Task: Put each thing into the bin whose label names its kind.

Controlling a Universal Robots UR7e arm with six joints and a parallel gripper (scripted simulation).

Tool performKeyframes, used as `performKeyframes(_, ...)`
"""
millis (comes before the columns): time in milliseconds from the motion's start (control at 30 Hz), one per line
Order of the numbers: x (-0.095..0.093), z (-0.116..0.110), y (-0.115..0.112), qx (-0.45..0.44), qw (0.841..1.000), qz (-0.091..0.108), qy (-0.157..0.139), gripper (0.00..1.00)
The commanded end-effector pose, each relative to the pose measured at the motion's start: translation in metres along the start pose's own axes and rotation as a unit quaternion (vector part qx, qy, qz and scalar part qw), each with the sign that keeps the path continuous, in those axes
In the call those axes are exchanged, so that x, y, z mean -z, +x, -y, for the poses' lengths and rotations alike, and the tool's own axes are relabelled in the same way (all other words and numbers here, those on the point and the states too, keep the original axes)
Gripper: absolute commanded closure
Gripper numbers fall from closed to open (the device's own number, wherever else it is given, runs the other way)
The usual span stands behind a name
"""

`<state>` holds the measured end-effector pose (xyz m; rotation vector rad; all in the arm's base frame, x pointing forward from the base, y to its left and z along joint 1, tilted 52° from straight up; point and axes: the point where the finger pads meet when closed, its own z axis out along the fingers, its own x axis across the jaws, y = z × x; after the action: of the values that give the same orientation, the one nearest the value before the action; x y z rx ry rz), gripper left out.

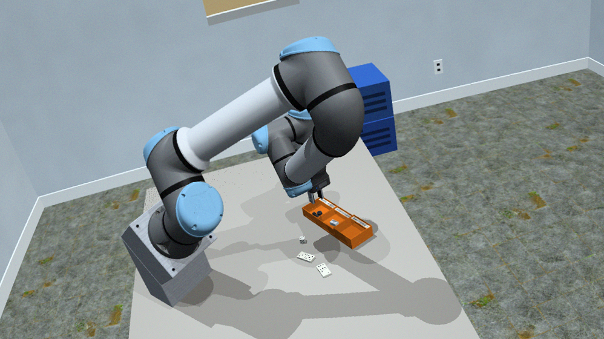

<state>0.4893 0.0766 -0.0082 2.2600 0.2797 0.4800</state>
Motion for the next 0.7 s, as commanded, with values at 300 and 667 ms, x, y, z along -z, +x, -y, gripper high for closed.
performKeyframes(300, 0.021, 0.001, -0.003, 0.001, 1.000, 0.001, 0.000, 0.00)
performKeyframes(667, 0.058, 0.000, 0.000, -0.001, 1.000, -0.001, 0.000, 0.00)
